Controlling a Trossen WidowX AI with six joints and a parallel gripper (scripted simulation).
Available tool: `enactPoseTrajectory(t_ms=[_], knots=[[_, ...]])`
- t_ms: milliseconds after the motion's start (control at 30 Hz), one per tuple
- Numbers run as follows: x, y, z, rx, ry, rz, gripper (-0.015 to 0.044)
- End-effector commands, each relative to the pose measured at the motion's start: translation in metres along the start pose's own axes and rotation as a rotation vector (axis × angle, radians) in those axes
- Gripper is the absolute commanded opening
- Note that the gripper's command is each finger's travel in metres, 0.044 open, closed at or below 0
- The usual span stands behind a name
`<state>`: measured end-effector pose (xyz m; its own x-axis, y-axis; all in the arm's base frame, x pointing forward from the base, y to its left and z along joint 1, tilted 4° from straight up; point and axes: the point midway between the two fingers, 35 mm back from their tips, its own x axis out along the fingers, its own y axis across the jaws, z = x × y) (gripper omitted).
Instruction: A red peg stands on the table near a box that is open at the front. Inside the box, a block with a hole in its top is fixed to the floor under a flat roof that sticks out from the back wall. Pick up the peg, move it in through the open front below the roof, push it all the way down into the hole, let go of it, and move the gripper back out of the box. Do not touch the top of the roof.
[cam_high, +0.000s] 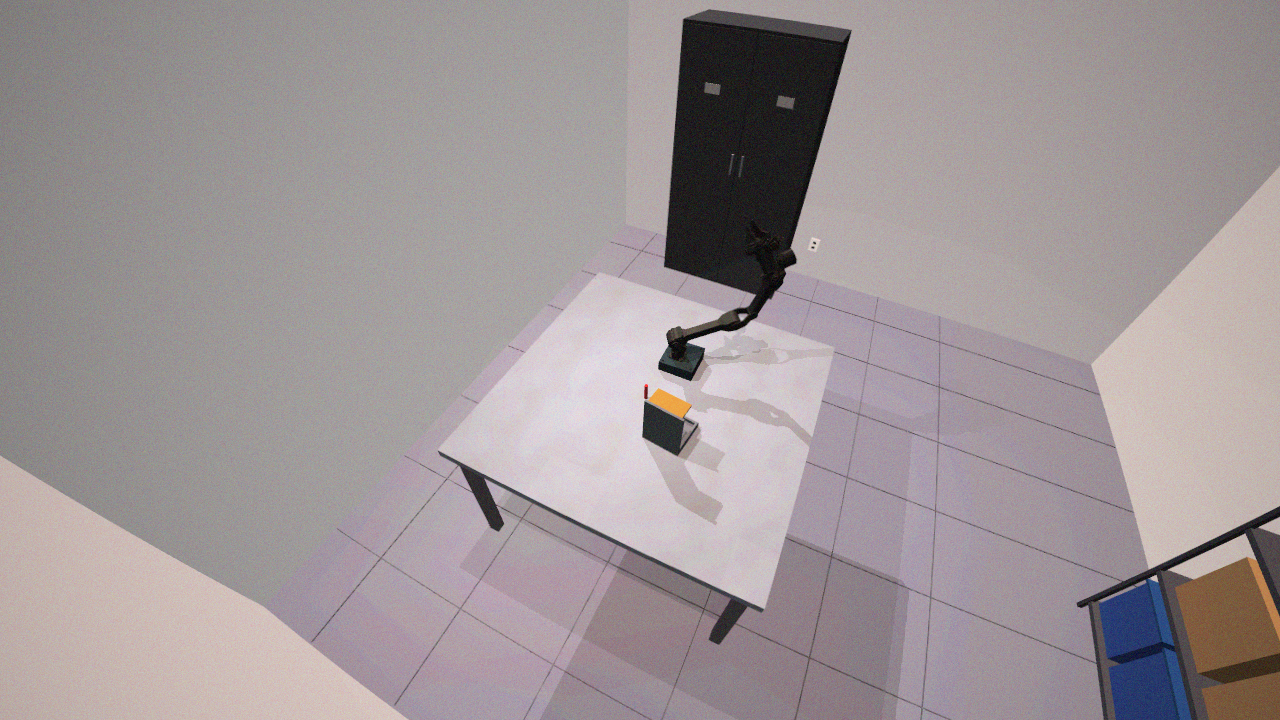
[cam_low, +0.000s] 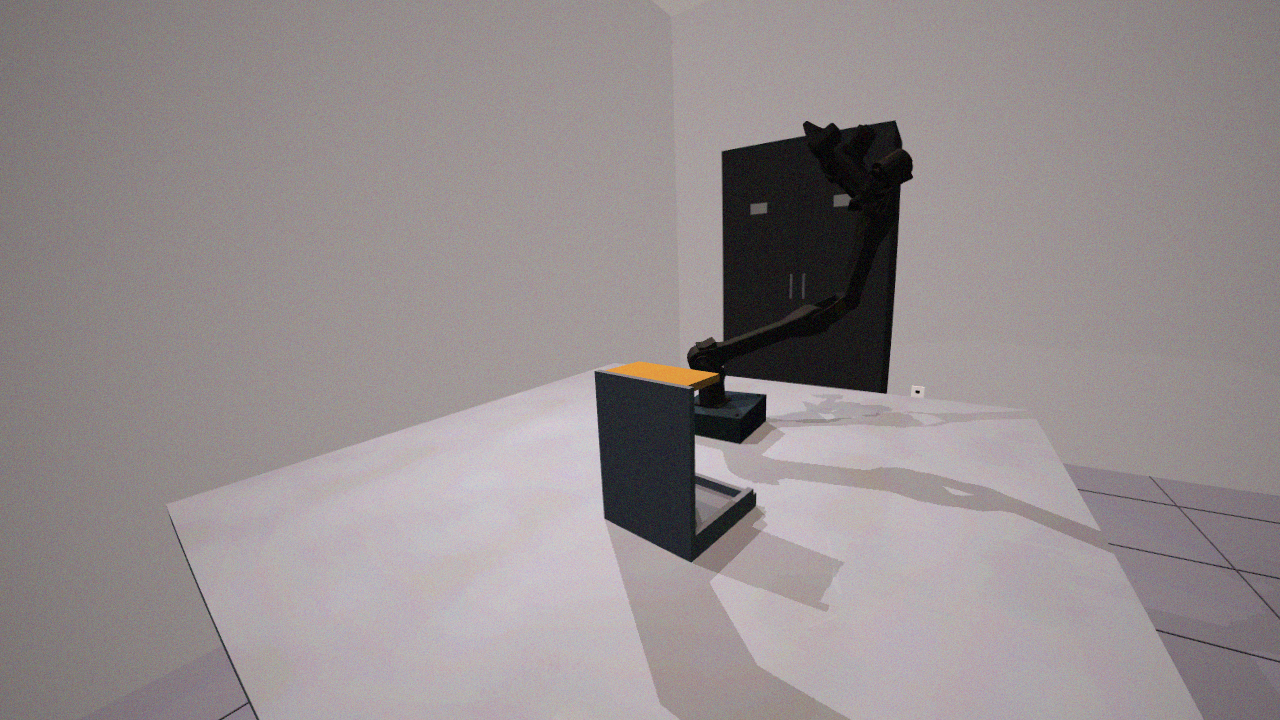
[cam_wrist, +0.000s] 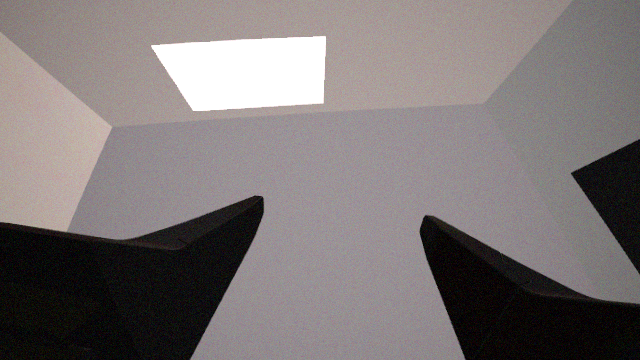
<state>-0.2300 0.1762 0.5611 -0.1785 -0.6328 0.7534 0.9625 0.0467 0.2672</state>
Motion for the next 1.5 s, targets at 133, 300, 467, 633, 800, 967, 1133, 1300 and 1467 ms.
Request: enactPoseTrajectory(t_ms=[133, 300, 467, 633, 800, 967, 1133, 1300, 1467], knots=[[0.021, 0.011, -0.018, -0.069, 0.047, 0.037, 0.044], [0.049, 0.028, -0.044, -0.168, 0.108, 0.098, 0.044], [0.072, 0.048, -0.073, -0.266, 0.163, 0.169, 0.044], [0.092, 0.07, -0.102, -0.363, 0.209, 0.248, 0.044], [0.107, 0.093, -0.132, -0.465, 0.245, 0.331, 0.044], [0.117, 0.118, -0.161, -0.566, 0.271, 0.42, 0.044], [0.122, 0.145, -0.191, -0.641, 0.284, 0.527, 0.044], [0.122, 0.173, -0.22, -0.715, 0.285, 0.639, 0.044], [0.118, 0.199, -0.248, -0.816, 0.279, 0.739, 0.044]])
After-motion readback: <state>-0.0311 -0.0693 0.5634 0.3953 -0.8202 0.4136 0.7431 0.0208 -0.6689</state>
